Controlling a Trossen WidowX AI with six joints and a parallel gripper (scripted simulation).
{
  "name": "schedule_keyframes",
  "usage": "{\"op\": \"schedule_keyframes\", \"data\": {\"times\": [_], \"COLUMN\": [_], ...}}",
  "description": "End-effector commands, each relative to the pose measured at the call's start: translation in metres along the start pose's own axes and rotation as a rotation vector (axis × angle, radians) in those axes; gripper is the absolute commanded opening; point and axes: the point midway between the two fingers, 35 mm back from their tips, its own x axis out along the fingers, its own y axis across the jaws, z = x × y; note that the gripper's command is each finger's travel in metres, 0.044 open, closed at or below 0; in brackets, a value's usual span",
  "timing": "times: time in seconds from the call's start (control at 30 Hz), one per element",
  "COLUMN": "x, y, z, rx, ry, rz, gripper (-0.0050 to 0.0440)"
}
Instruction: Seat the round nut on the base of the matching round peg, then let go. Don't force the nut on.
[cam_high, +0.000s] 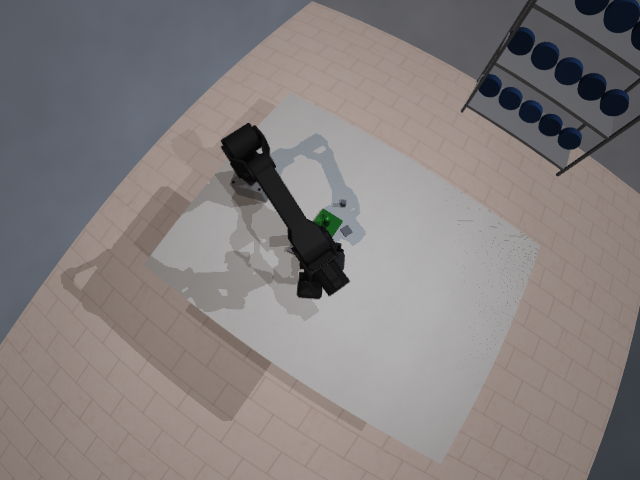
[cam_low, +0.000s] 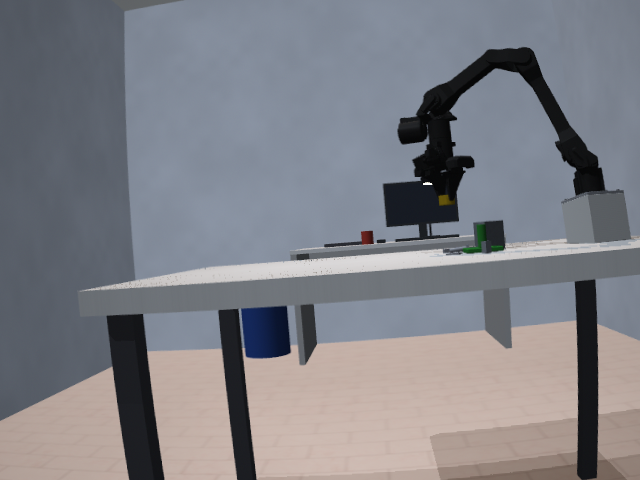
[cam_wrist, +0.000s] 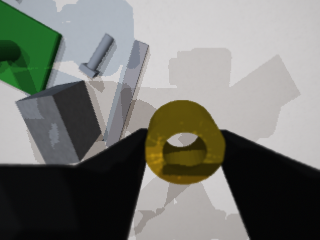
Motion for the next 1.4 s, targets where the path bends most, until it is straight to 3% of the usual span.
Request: {"op": "schedule_keyframes", "data": {"times": [0.0, 1.37], "x": [-0.01, 0.009], "y": [-0.002, 0.111], "z": [0.002, 0.042], "rx": [0.01, 0.325], "ry": [-0.016, -0.021], "rz": [-0.024, -0.011], "gripper": [-0.005, -0.005]}}
